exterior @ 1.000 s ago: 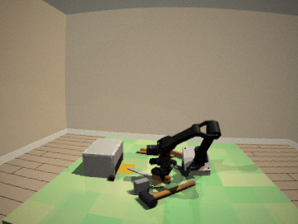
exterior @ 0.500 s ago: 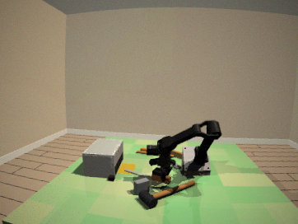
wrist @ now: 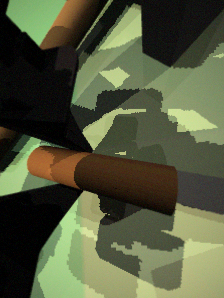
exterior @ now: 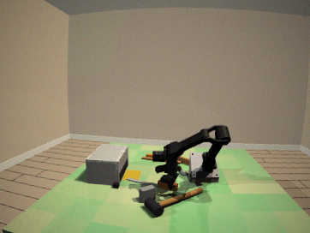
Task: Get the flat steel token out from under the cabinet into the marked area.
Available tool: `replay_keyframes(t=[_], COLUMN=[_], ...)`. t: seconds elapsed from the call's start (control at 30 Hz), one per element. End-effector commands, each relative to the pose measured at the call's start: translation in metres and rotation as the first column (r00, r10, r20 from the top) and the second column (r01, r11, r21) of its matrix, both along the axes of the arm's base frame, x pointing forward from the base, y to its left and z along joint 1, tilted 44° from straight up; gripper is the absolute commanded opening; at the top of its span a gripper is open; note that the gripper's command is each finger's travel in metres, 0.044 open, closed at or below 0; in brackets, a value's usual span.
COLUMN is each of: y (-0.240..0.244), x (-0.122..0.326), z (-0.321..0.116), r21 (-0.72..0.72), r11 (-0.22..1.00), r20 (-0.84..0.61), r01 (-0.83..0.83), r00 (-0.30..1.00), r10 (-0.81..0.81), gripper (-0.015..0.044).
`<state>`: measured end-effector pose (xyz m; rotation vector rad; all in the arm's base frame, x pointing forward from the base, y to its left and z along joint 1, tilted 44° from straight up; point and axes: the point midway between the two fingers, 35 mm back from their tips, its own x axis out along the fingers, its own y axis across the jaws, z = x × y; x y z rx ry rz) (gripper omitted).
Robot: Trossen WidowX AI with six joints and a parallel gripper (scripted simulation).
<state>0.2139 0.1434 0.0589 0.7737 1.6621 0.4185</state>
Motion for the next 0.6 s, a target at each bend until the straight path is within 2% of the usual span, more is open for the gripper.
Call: replay_keyframes(t=[0.0,0.2,0.43,0.47,0.57], y=[0.0000,0.0005,0.0006,0.0006,0.0006], x=[0.0005,0.0004,-0.0004,-0.0004,-0.0002], z=[0.0008,0.0012,0.0005,0.0005,0.0006], r21=[0.005,0.007,0.004,0.004,0.004], r11=[1.000,0.999,0.999,0.999,0.999], r20=[0.027,0.055,0.041,0.041,0.042], r01=[-0.024,-0.053,-0.044,-0.044,-0.044], r00=[0.999,0.997,0.998,0.998,0.998], r10=[0.024,0.052,0.043,0.043,0.043], gripper=[0.0000,0.0000,0.0184,0.0200,0.0200])
